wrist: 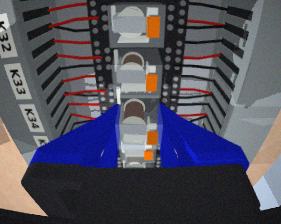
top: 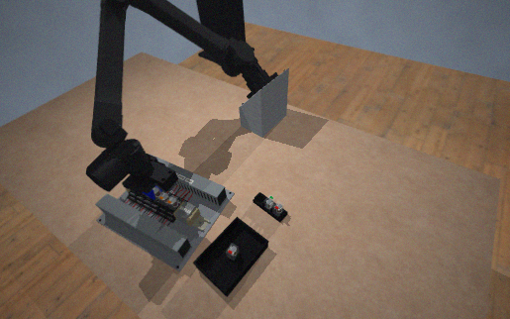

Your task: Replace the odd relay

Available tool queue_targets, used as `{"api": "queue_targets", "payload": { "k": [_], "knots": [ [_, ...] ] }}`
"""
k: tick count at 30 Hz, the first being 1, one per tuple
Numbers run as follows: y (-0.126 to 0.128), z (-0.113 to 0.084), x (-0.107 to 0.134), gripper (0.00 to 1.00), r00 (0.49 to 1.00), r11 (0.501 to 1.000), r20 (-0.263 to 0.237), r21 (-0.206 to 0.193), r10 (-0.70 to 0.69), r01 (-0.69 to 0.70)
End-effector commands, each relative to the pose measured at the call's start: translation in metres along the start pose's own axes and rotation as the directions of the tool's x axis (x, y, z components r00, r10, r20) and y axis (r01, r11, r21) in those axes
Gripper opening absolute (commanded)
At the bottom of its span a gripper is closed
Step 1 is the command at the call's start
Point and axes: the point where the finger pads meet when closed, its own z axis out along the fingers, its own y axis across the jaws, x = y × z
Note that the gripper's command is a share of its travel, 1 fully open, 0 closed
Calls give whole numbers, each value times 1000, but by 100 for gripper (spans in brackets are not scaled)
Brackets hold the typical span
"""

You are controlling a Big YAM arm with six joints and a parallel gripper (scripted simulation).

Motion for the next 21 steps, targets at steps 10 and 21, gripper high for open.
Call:
{"api": "queue_targets", "payload": {
  "k": [10, 21],
  "knots": [
    [-6, -12, -2, 0, 1000, 1000, -4, 19, -3, 3],
    [-3, -11, -2, 0, 1000, 1000, -4, 17, -5, 5]
  ]
}}
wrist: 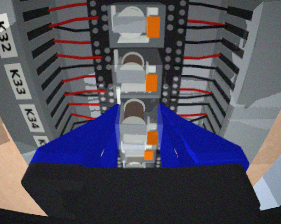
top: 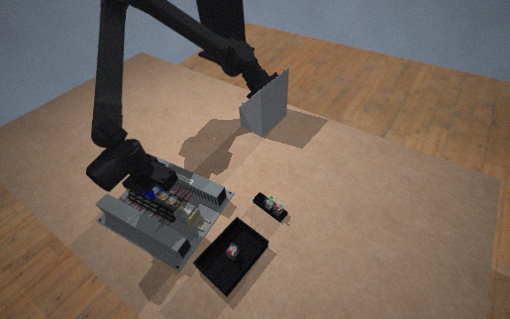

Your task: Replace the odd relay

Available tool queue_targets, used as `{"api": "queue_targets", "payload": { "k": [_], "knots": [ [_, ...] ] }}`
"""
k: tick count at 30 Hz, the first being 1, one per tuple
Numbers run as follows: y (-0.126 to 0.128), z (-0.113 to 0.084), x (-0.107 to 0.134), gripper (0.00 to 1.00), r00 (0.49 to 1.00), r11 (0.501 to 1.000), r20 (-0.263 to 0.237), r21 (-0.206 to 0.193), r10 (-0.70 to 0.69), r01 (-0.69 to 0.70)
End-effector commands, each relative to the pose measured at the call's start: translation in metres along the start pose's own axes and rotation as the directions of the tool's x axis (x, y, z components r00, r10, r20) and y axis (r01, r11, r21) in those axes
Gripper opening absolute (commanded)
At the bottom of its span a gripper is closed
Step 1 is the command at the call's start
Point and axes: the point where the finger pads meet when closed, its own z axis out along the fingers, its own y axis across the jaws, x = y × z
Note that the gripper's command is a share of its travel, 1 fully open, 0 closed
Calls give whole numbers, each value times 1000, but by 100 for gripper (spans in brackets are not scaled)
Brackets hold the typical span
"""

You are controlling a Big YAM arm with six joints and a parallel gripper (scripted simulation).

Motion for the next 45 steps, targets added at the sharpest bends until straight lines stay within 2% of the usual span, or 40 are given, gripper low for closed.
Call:
{"api": "queue_targets", "payload": {
  "k": [1, 45],
  "knots": [
    [-3, -11, -2, 0, 1000, 1000, -4, 17, -5, 5],
    [-2, -12, 0, 0, 1000, 1000, -3, 23, 3, -2]
  ]
}}
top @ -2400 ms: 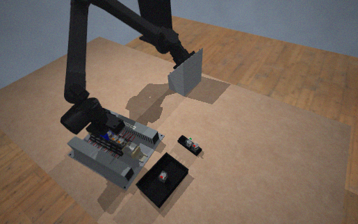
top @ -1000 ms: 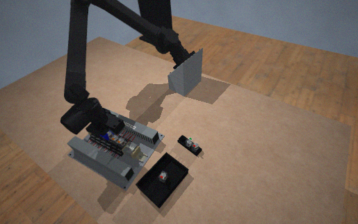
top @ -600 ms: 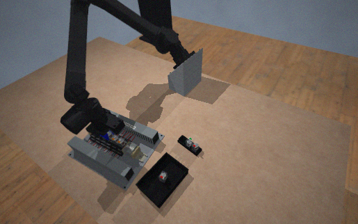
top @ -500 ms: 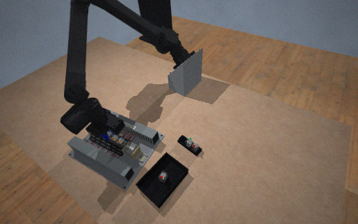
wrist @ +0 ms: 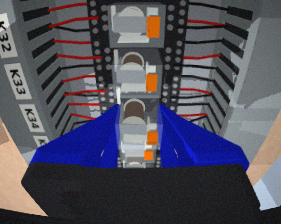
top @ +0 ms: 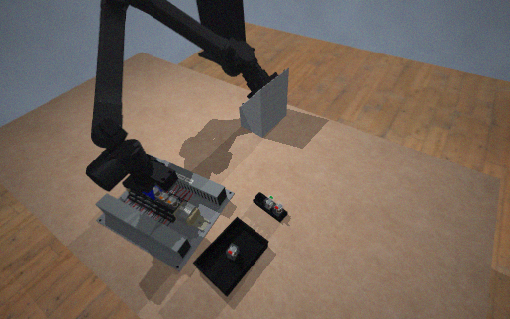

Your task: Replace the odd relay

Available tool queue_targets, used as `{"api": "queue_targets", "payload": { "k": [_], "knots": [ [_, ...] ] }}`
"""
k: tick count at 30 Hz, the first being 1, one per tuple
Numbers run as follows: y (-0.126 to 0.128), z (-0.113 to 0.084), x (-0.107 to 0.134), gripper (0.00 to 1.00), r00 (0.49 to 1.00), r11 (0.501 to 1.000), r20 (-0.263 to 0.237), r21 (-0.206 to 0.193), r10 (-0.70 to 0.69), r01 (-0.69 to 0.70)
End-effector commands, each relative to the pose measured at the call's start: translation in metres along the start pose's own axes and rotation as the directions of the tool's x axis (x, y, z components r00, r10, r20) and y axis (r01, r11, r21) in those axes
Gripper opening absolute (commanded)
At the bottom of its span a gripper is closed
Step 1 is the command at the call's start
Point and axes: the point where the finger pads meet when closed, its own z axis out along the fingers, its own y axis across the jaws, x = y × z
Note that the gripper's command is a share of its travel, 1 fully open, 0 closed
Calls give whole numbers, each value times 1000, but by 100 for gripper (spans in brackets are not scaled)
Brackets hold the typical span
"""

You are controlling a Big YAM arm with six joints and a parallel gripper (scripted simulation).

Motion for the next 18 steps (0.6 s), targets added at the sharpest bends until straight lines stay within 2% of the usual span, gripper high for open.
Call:
{"api": "queue_targets", "payload": {
  "k": [1, 18],
  "knots": [
    [-2, -12, 0, 0, 1000, 1000, -3, 23, 3, -3],
    [-5, -13, 1, 0, 1000, 1000, -3, 28, 8, -8]
  ]
}}
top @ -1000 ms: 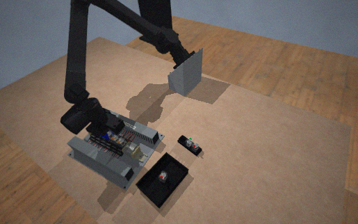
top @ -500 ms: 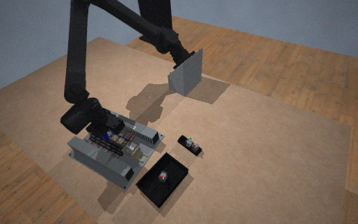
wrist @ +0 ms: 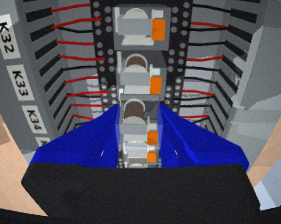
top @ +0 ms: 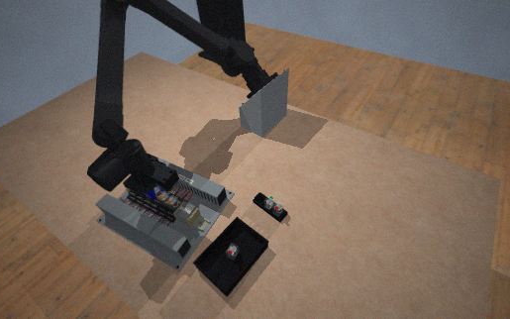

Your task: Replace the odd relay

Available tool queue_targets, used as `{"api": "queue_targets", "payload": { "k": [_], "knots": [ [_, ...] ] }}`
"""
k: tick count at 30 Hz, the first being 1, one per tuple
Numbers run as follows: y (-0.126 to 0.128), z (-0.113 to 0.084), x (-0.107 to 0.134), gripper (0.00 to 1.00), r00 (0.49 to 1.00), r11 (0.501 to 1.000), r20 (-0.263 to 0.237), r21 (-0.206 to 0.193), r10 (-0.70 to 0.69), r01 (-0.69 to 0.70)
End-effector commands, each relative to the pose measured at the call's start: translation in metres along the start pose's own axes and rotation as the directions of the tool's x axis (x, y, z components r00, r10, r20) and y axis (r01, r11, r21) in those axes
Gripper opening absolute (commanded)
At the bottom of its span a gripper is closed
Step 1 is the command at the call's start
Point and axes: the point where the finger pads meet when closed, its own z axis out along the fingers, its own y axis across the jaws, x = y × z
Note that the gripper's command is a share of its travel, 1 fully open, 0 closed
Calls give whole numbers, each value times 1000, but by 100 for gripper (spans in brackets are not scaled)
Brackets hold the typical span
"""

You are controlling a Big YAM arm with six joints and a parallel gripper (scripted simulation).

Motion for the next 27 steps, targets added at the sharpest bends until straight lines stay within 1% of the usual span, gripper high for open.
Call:
{"api": "queue_targets", "payload": {
  "k": [1, 27],
  "knots": [
    [-7, -14, 3, 0, 1000, 999, -3, 32, 12, -12],
    [-16, -19, 8, 0, 1000, 999, -3, 38, 20, -20]
  ]
}}
